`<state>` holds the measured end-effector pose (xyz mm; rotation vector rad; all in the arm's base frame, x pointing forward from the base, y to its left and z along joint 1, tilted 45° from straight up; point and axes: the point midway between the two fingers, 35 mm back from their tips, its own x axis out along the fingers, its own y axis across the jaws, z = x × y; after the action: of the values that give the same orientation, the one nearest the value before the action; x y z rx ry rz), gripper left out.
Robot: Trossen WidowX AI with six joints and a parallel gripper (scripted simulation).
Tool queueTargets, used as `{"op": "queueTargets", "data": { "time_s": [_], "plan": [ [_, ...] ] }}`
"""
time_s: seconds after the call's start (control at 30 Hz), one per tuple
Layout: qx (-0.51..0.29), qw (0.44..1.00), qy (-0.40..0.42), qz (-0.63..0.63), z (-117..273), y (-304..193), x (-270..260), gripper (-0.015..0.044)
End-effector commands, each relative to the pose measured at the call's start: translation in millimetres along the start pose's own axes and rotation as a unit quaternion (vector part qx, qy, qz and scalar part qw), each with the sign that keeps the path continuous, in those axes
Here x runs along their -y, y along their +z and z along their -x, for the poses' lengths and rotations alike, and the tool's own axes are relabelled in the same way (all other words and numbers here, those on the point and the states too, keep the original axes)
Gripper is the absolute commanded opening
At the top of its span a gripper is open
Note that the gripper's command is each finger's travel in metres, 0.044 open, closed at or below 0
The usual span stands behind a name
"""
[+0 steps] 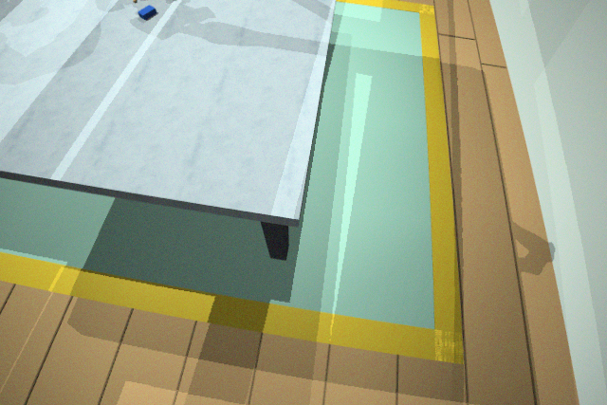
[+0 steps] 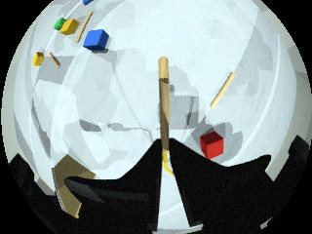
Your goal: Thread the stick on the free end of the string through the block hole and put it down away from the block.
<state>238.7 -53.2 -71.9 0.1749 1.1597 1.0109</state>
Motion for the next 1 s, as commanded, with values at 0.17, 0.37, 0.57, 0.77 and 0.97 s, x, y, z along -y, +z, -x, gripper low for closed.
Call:
{"op": "queueTargets", "data": {
  "time_s": [0.17,0.37,0.57,0.77,0.97],
  "plan": [
    [0.017,1.000,-0.001,-0.002,10.5,-4.4,5.6,0.0000],
    [0.026,1.000,0.000,-0.008,16.3,-8.9,7.4,0.0000],
    [0.036,0.999,0.001,-0.011,22.1,-13.1,9.5,0.0000],
    [0.048,0.999,0.001,-0.009,28.5,-17.1,12.2,0.0000],
    [0.060,0.998,0.000,-0.007,34.8,-21.3,14.9,0.0000]
  ]
}}
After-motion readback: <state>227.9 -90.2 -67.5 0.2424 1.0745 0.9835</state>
